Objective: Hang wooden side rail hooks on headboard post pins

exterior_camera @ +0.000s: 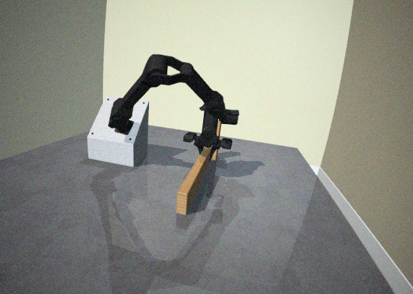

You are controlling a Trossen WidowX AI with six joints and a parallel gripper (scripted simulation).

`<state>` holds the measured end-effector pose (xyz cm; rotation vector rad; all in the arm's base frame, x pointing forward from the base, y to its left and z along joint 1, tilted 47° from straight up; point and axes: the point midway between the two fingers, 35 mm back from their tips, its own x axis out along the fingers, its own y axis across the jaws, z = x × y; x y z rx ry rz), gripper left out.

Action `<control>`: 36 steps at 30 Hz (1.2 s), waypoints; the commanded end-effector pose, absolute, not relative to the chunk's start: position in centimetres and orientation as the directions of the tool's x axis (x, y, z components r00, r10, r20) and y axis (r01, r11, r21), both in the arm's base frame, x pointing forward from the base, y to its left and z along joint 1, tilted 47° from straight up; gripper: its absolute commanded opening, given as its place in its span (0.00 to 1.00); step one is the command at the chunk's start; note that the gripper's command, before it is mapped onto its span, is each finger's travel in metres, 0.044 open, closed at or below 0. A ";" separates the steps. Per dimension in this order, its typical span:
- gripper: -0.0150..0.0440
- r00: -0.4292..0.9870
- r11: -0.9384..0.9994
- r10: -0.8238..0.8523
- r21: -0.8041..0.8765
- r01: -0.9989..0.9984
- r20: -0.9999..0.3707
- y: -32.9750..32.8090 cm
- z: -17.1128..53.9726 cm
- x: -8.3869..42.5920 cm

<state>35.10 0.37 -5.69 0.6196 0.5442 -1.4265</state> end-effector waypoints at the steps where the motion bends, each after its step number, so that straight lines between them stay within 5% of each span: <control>1: 0.25 0.088 0.051 -0.725 0.075 0.996 -0.683 1.0 -5.6 35.3; 36: 0.25 0.088 0.051 -0.725 0.075 0.996 -0.684 1.2 -5.9 35.3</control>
